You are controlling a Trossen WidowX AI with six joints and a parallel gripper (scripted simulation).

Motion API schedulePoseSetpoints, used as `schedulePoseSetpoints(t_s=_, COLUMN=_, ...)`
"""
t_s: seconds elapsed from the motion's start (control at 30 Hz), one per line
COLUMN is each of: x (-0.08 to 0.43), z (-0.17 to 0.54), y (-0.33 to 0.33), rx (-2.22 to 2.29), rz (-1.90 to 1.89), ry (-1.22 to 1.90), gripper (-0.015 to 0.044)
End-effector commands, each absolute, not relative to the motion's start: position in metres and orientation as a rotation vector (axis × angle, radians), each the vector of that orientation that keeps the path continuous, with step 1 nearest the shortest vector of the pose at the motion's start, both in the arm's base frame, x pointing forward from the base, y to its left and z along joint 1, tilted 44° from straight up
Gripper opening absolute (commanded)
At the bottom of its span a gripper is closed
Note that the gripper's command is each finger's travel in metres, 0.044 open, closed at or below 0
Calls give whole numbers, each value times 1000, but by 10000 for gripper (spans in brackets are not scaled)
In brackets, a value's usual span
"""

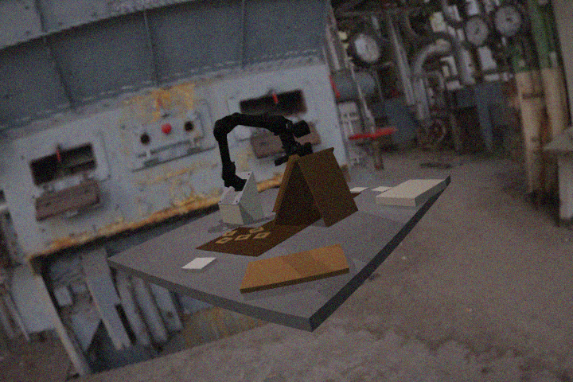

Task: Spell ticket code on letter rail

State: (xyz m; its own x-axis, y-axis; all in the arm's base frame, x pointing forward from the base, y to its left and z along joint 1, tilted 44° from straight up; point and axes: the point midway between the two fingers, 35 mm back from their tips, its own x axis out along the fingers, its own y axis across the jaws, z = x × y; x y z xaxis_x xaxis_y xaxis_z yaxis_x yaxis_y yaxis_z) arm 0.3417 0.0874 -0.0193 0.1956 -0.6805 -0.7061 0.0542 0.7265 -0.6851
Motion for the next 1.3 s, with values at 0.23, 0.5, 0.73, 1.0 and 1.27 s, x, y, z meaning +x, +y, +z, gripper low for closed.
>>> schedulePoseSetpoints(t_s=0.23, x=346, z=-24, y=84, rx=-603, rz=-556, ry=1286, gripper=0)
schedulePoseSetpoints(t_s=0.5, x=349, z=-26, y=82, rx=-603, rz=-556, ry=1286, gripper=0)
schedulePoseSetpoints(t_s=0.73, x=352, z=-27, y=81, rx=-603, rz=-556, ry=1286, gripper=0)
schedulePoseSetpoints(t_s=1.0, x=355, z=-29, y=79, rx=-603, rz=-556, ry=1285, gripper=0)
schedulePoseSetpoints(t_s=1.27, x=358, z=-30, y=77, rx=-603, rz=-556, ry=1285, gripper=0)
